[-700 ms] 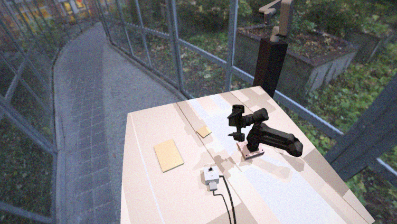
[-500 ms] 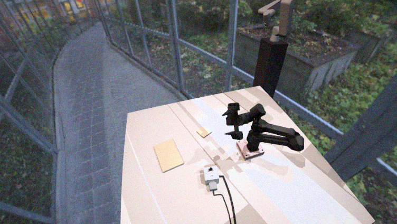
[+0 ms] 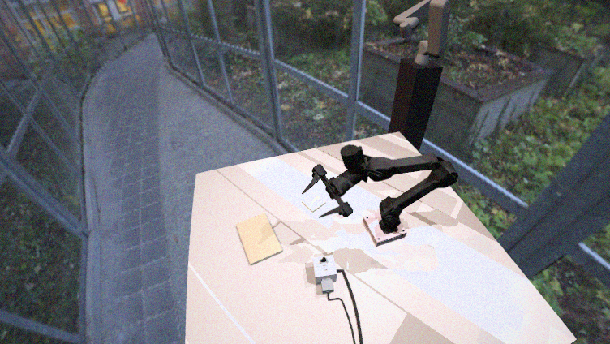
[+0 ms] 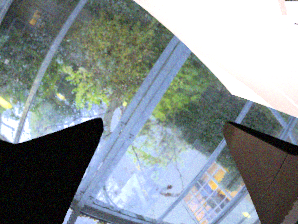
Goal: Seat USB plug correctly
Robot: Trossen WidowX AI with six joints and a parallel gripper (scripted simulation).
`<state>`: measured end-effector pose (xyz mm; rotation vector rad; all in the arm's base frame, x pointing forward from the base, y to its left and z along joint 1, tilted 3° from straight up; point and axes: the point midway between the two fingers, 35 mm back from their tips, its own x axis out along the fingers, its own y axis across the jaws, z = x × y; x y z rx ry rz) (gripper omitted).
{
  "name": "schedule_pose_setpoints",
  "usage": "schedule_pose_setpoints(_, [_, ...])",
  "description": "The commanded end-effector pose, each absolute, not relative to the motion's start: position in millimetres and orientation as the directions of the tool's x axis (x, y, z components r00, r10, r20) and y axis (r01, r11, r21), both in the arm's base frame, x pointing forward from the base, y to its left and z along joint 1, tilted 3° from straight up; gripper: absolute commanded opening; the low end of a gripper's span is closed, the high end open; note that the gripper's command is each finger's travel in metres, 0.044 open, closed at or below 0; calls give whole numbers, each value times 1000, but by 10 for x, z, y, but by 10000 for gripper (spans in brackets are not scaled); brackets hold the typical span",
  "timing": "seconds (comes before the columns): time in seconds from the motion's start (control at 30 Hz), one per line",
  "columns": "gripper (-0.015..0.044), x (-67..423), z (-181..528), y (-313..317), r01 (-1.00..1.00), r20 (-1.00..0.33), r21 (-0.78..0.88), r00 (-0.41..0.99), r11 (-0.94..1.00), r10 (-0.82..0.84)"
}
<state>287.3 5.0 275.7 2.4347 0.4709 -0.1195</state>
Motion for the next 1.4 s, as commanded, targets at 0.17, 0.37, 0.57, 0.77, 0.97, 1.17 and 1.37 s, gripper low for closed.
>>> schedule_pose_setpoints(0.17, [440, 3237, 1962, 617, 798, -800, 380, 538, -468, 268])
schedule_pose_setpoints(0.37, [440, 3103, 1565, 956, 970, -979, 167, 184, -178, 83])
schedule_pose_setpoints(0.57, [440, 3042, 1455, 1070, 998, -998, 51, 50, -44, -37])
schedule_pose_setpoints(0.77, [440, 3042, 1455, 1070, 998, -998, 51, 50, -44, -37])
schedule_pose_setpoints(0.97, [440, 3049, 1446, 1072, 998, -998, 52, 50, -44, -37])
schedule_pose_setpoints(1.17, [440, 3051, 1395, 1070, 998, -998, 52, 50, -44, -37])
schedule_pose_setpoints(1.37, [440, 3054, 1334, 1069, 998, -998, 52, 50, -44, -37])
